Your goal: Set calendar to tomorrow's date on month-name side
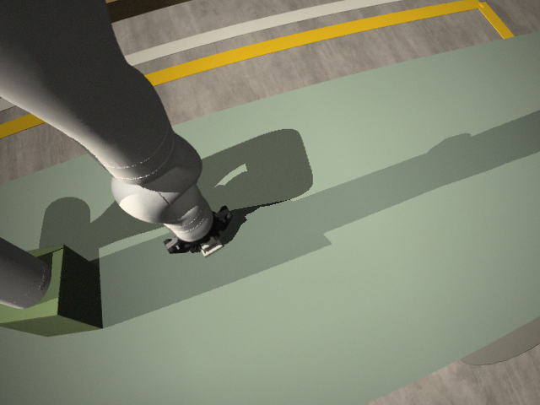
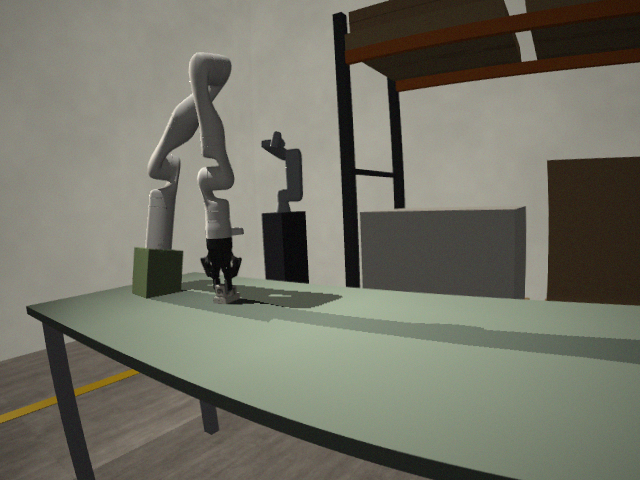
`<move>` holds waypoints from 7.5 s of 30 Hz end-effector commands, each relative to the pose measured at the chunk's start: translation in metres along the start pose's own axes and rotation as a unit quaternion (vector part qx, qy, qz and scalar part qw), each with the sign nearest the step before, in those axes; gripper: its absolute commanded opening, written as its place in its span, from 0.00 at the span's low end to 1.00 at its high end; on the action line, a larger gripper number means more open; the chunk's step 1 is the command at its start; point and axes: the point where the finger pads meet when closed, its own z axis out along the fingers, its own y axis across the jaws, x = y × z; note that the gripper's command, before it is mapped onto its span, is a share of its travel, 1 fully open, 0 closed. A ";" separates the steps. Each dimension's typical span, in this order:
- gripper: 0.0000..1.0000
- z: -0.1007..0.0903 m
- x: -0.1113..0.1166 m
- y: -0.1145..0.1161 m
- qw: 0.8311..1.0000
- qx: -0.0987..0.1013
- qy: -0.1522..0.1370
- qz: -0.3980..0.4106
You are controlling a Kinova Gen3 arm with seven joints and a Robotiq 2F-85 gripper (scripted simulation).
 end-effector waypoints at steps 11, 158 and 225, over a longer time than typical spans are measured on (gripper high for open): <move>0.28 0.000 0.000 -0.002 1.000 0.000 0.000 -0.001; 0.36 0.011 0.000 0.000 1.000 -0.001 0.000 -0.001; 1.00 -0.080 -0.002 0.001 1.000 -0.003 -0.004 0.000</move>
